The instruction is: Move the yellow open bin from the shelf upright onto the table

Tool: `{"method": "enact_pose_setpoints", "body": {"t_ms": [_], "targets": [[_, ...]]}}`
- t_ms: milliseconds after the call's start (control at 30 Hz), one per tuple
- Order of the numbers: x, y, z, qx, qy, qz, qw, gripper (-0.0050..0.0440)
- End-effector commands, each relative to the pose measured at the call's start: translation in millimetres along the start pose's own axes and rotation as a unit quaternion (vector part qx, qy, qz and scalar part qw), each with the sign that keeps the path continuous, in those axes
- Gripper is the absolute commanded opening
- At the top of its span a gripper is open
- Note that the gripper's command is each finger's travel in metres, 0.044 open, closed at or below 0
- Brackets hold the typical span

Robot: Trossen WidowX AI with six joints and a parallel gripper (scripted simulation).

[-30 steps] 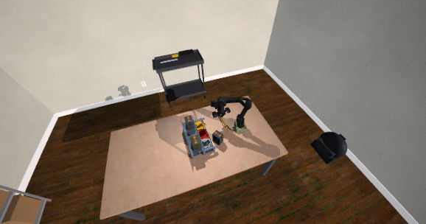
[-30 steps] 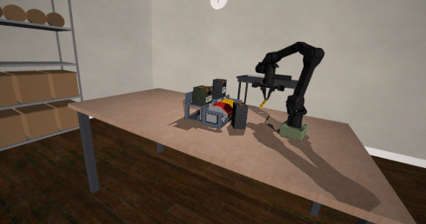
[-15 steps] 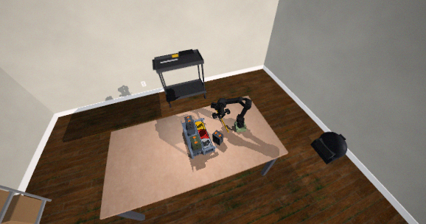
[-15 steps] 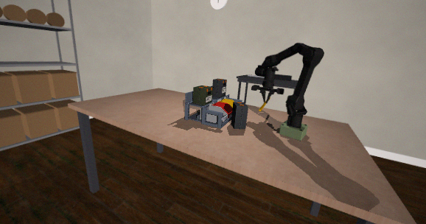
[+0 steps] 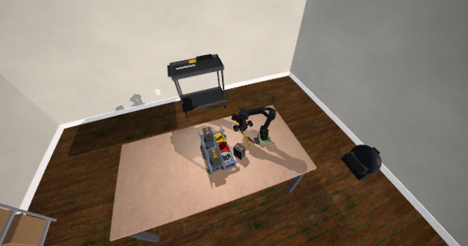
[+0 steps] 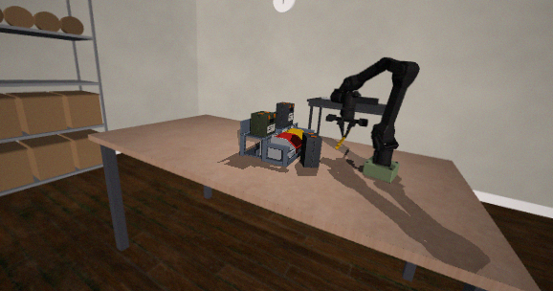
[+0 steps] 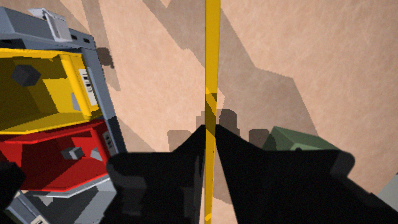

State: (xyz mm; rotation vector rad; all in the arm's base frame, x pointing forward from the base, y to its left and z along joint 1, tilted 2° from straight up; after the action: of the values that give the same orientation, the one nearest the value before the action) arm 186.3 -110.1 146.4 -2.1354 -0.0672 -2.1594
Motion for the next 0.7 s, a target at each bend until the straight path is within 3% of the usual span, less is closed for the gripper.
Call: {"method": "enact_pose_setpoints", "body": {"t_ms": [0,167,333,667], "targets": [[2.5,1.2,1.9,-0.003,0.008,-0.007,1.0,0.0],[2.5,1.2,1.9,-0.003,0.008,-0.007,1.0,0.0],[-16.8,1.2,2.4,-0.003,0.008,-0.007,1.0,0.0],[-16.8,1.2,2.4,-0.003,0.008,-0.007,1.0,0.0]]}}
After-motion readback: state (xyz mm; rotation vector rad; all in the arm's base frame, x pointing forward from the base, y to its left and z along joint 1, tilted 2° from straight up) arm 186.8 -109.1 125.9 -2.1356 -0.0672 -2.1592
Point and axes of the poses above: the point midway between the two fingers, 35 mm back from their tips, its own x axis back along the fingers, its own z axis across the jaws, y = z × x, the point moved 7 cm from there along x, back along the fingers, and after that the axes turned 1 degree about x, right-handed, at the moved point
